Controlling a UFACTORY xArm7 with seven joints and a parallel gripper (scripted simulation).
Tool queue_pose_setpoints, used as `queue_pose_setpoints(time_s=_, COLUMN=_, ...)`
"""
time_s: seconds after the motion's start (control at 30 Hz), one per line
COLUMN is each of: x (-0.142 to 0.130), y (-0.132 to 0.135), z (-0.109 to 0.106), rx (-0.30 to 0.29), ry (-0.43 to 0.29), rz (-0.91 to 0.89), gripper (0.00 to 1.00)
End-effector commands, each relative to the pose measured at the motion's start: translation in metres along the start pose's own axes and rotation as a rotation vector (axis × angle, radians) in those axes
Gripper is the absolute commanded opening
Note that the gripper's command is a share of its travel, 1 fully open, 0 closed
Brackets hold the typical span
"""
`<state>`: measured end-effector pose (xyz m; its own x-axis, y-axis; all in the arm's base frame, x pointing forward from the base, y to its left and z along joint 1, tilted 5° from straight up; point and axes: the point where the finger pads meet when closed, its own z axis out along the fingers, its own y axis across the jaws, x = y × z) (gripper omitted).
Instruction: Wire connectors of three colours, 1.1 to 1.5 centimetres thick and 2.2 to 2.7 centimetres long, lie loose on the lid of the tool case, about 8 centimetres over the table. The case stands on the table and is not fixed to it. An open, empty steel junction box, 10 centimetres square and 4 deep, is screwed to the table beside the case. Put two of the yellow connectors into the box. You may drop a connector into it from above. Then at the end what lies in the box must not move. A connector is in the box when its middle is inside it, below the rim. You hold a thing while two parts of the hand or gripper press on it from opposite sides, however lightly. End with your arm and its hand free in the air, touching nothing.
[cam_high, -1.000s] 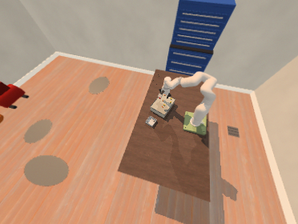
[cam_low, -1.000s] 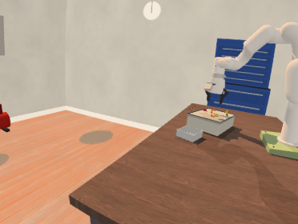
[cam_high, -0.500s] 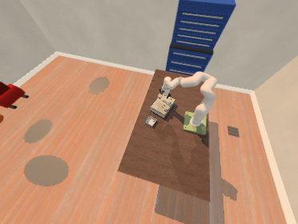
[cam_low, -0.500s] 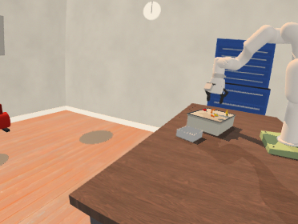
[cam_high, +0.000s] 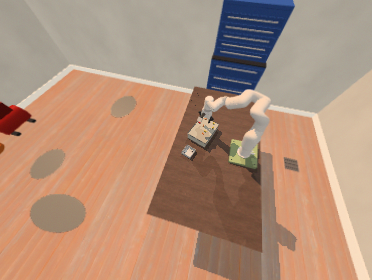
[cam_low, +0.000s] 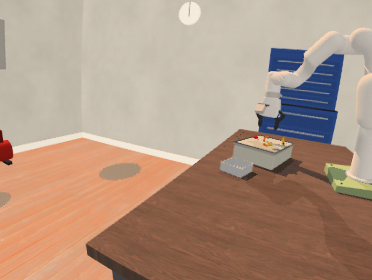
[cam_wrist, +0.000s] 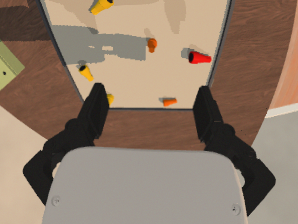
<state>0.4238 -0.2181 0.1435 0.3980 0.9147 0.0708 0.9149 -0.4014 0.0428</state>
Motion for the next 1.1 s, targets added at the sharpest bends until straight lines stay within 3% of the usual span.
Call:
queue_pose_setpoints(time_s=0.0, x=0.0, y=0.001, z=-0.002, rx=-0.005, ry=-0.001, rz=0.0, gripper=1.0)
queue_pose_setpoints(time_s=0.37, x=0.004, y=-0.001, z=-0.002, rx=-0.003, ry=-0.002, rz=-0.052, gripper=1.0)
queue_pose_setpoints(time_s=1.07, x=0.059, y=-0.026, z=0.003, rx=0.001, ry=-0.007, rz=-0.736, gripper=1.0)
